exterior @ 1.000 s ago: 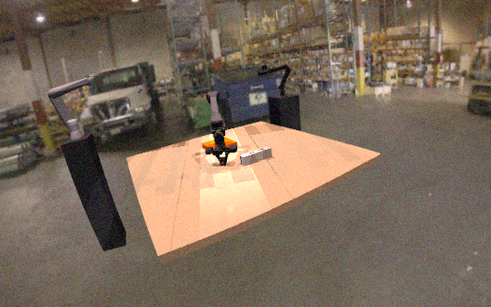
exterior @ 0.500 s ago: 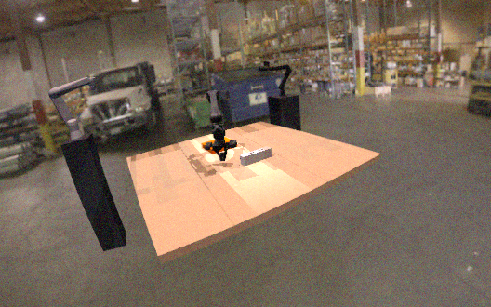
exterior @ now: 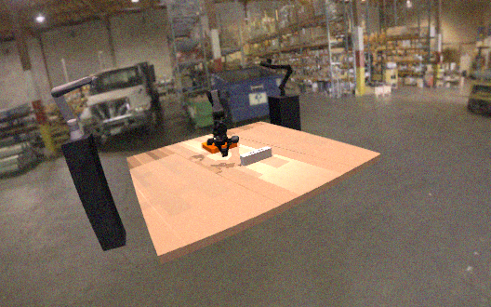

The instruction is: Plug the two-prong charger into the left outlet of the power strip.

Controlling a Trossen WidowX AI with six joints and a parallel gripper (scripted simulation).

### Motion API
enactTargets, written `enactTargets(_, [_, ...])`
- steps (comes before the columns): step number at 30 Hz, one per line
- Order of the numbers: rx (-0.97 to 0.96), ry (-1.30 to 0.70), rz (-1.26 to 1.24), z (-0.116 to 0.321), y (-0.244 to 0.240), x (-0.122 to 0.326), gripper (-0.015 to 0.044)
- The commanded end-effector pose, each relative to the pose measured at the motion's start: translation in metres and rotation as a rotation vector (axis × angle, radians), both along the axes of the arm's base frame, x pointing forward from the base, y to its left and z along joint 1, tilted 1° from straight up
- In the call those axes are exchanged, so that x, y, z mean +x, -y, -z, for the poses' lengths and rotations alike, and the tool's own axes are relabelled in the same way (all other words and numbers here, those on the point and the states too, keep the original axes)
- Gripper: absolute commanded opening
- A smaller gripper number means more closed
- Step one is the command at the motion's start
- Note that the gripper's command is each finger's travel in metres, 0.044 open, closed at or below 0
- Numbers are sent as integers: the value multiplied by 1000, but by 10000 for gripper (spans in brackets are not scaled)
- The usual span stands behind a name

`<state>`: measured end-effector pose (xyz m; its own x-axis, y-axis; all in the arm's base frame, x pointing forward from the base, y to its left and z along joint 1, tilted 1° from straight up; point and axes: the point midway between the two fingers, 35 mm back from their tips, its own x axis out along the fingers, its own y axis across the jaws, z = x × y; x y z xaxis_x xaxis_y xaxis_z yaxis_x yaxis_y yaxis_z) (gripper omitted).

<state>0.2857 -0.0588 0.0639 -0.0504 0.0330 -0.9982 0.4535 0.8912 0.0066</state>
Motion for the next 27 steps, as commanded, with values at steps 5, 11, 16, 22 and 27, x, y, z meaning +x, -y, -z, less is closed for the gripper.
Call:
enactTargets(5, [-4,1,-45,4,-16,1,0])
enactTargets(11, [-3,1,-85,7,-30,1,0])
enactTargets(16, [-3,1,-119,9,-41,1,0])
enactTargets(22, [-2,1,-160,12,-54,0,0])
enactTargets(27, [-1,1,-194,14,-64,-2,0])
